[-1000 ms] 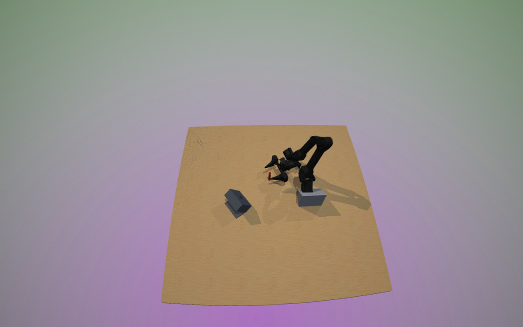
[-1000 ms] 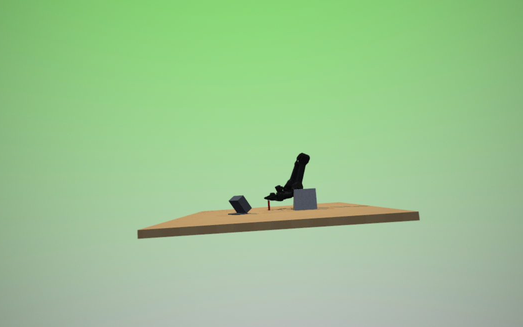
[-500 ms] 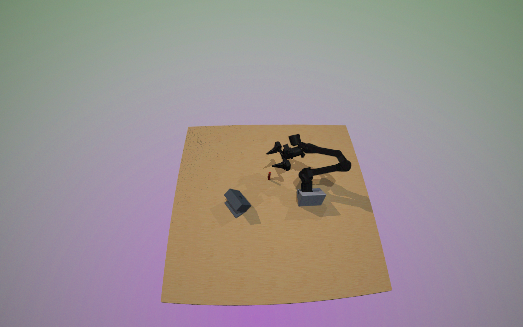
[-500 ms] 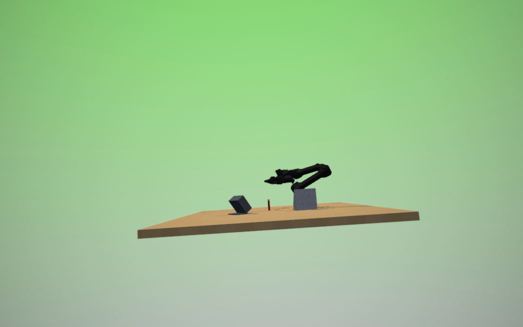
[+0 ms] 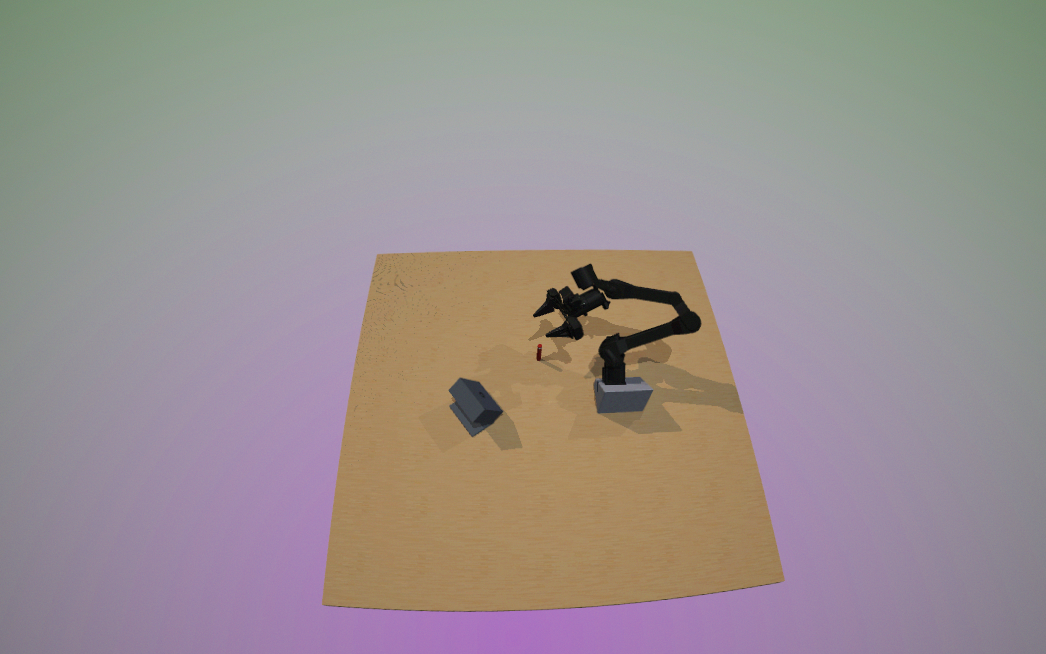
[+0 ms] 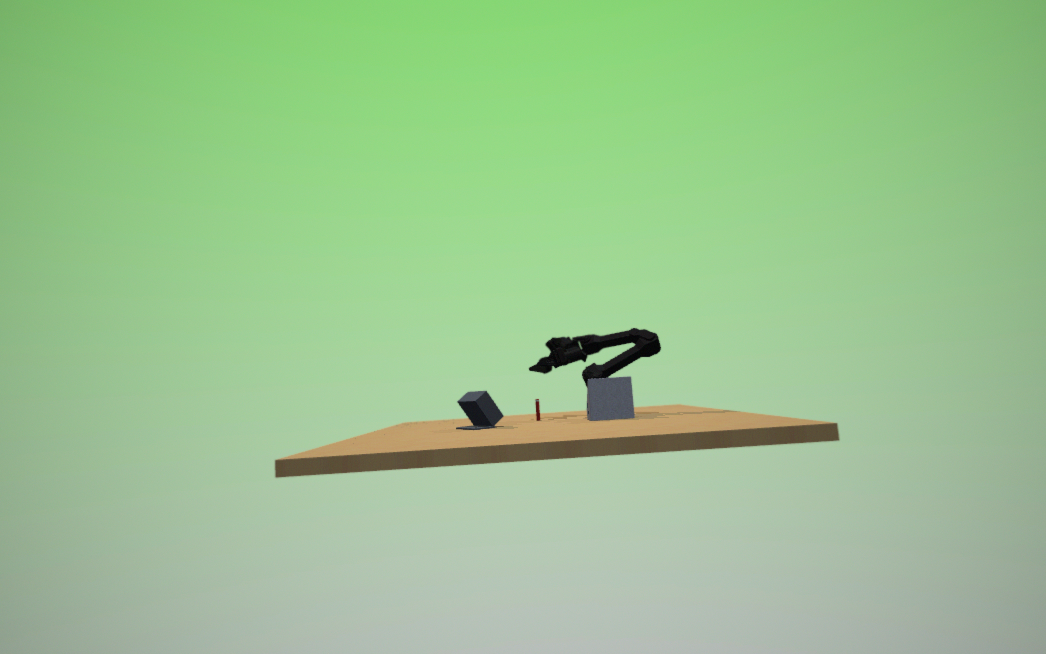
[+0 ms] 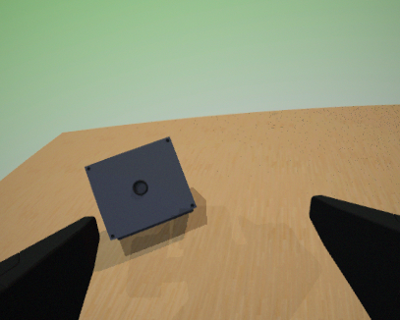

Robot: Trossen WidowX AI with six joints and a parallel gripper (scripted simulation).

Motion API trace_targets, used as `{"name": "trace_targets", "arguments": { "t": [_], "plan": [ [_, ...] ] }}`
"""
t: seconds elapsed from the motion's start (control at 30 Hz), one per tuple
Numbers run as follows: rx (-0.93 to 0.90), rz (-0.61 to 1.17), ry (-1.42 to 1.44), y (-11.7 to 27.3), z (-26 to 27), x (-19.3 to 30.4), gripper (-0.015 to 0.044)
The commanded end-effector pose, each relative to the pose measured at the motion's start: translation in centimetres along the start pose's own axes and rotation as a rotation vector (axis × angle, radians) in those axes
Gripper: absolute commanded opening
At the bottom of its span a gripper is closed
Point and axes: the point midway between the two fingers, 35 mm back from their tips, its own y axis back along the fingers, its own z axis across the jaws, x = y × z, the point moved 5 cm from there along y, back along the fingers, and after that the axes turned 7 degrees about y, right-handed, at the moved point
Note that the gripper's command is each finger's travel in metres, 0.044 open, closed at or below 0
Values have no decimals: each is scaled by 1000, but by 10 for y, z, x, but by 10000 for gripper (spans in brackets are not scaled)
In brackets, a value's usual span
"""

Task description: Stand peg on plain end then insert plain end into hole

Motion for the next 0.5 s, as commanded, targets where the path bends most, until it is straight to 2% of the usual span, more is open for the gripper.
{"name": "trace_targets", "arguments": {
  "t": [0.0,0.47],
  "plan": [
    [-52,108,-87,-6,-2,4,440],
    [-176,517,-262,-26,-2,16,440]
  ]
}}
